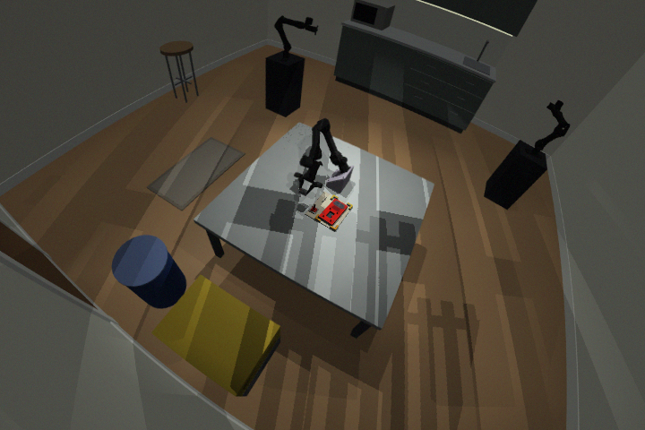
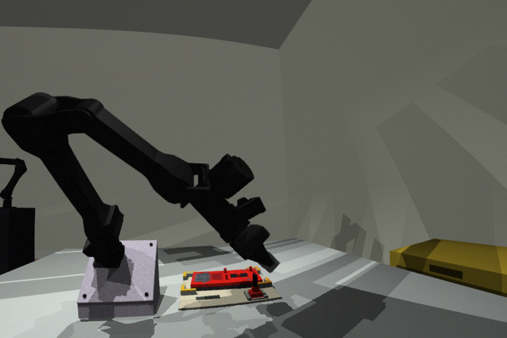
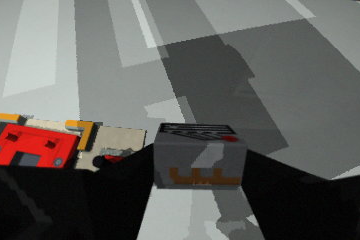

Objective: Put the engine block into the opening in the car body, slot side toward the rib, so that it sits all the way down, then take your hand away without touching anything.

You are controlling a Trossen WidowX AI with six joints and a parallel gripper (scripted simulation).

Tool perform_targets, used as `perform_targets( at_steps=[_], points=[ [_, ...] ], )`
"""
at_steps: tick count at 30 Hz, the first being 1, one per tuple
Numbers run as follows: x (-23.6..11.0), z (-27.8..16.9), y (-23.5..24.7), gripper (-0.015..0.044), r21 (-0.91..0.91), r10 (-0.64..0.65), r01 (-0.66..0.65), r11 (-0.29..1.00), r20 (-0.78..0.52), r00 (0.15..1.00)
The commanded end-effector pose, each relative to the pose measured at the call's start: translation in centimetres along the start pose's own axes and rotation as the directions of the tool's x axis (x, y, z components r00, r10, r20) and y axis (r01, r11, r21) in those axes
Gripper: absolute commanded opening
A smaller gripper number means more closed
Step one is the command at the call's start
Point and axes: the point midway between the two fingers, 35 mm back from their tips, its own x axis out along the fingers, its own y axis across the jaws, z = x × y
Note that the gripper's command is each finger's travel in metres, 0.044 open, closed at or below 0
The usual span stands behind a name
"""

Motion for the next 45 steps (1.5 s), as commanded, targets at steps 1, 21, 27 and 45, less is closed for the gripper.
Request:
perform_targets(
  at_steps=[1,21,27,45],
  points=[
    [0.1,-0.3,0.0,0.0000,0.001,0.003,-0.003,1.000,0.036,0.999],
    [3.4,-3.8,0.1,0.0000,-0.004,-0.001,0.002,1.000,0.135,0.991],
    [4.3,-4.6,0.1,0.0000,-0.005,-0.002,0.002,1.000,0.135,0.991],
    [7.1,-7.2,0.1,0.0000,-0.006,-0.002,0.003,1.000,0.134,0.991]
  ],
)
